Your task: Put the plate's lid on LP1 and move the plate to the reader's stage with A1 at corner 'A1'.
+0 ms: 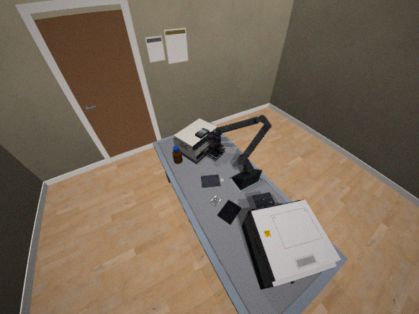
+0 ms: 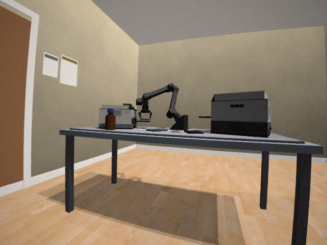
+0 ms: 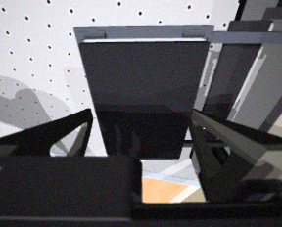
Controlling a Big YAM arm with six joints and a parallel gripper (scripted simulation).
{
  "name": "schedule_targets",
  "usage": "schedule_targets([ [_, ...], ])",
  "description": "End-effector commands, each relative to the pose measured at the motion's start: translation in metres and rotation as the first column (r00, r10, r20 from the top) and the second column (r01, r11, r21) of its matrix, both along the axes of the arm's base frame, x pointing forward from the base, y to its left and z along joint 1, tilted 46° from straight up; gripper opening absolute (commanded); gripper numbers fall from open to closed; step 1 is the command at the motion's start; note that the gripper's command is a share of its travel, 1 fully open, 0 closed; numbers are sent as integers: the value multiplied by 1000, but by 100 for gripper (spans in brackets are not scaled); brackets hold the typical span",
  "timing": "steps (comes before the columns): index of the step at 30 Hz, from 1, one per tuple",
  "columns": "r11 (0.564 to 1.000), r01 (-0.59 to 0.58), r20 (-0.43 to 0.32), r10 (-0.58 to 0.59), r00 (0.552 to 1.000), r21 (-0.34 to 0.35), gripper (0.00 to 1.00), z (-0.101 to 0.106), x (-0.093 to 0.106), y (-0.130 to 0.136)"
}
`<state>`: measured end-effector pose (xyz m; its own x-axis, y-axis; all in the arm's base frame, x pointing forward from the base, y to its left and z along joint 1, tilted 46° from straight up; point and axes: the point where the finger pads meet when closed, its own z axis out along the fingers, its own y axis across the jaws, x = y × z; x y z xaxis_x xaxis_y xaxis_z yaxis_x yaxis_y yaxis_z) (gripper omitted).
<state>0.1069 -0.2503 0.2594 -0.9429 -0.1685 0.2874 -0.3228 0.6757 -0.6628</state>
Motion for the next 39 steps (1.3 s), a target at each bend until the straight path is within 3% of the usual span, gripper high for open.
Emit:
schedule_targets([
  [1,999,-12,28,13,1000,-30,100,18,5,-1],
  [28,999,10,43,-8,999,-47,100,27,1,-5],
  [29,999,10,43,-8,999,-47,85,27,1,-5],
  [39,999,10,43,-8,999,-47,85,27,1,-5],
])
